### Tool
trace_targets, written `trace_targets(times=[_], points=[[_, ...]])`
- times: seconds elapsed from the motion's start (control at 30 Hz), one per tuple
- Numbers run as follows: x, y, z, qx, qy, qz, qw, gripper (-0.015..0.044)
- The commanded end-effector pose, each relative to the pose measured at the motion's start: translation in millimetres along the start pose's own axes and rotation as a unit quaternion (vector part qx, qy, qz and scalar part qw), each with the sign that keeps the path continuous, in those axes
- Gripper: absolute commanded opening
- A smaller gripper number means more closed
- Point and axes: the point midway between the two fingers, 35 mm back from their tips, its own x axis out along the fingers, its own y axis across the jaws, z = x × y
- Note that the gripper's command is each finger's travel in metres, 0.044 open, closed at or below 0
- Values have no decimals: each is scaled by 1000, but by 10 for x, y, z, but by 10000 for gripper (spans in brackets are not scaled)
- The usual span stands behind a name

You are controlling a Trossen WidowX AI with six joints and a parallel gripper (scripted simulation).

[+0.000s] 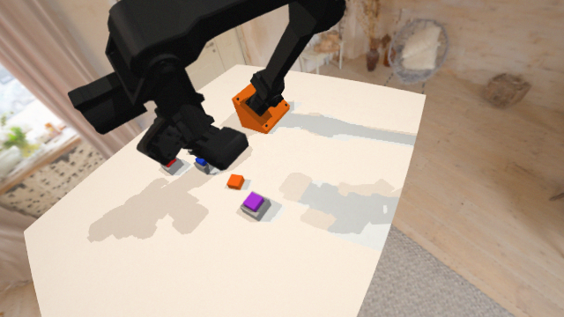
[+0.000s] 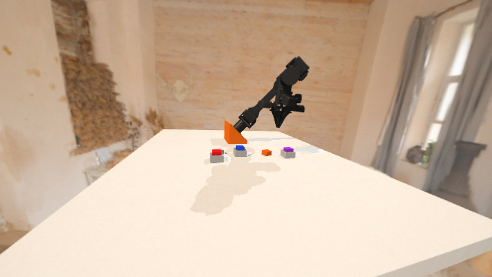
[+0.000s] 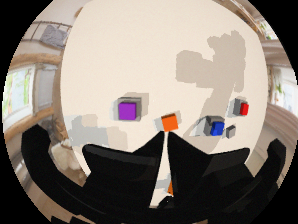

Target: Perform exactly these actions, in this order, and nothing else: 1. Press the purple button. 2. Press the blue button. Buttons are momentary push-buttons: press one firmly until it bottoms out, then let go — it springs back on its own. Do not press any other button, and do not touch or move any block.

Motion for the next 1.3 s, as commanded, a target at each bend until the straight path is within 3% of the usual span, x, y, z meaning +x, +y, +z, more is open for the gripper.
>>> trace_targets(times=[0.0, 0.13, 0.27, 0.4, 0.57, 1.27], points=[[34, -508, -45, 8, 8, -2, 1000, 20], [65, -1184, -219, 1, 4, 10, 1000, 20], [98, -1485, -365, -5, 0, 20, 1000, 20], [126, -1497, -369, -5, 0, 21, 1000, 20], [691, -1470, -369, -5, 0, 21, 1000, 20], [979, -1456, -367, -5, -1, 22, 1000, 20]])
